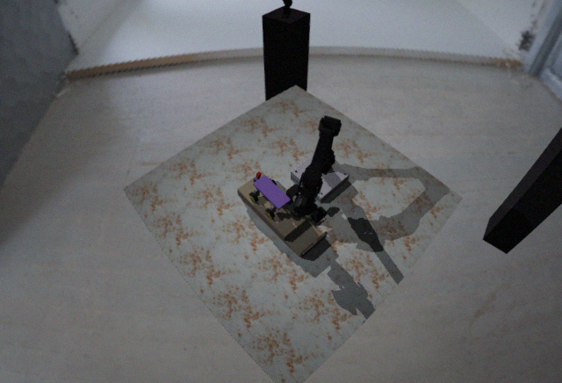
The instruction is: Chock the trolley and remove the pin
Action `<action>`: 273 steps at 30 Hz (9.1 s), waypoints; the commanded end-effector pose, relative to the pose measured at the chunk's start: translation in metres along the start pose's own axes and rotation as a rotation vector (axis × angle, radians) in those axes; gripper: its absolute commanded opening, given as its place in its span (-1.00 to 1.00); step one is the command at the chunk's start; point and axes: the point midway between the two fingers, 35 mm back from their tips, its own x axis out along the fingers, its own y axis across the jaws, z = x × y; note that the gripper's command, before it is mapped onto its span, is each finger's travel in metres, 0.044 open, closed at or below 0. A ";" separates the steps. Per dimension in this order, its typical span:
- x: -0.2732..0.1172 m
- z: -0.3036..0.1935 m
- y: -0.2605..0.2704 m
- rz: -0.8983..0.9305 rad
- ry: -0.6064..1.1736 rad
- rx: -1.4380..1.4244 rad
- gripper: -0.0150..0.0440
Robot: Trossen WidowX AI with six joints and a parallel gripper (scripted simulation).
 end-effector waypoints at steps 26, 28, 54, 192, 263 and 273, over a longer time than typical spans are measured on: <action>-0.002 0.001 -0.027 -0.009 -0.003 -0.003 -0.49; -0.002 0.001 -0.023 -0.001 -0.002 -0.003 -0.49; -0.027 0.000 -0.022 -0.008 -0.003 -0.003 0.15; -0.020 0.039 -0.256 -0.179 0.154 -1.563 -0.36; -0.064 0.038 -0.268 -0.180 0.161 -1.567 -0.49; -0.066 0.038 -0.285 -0.181 0.162 -1.566 -0.49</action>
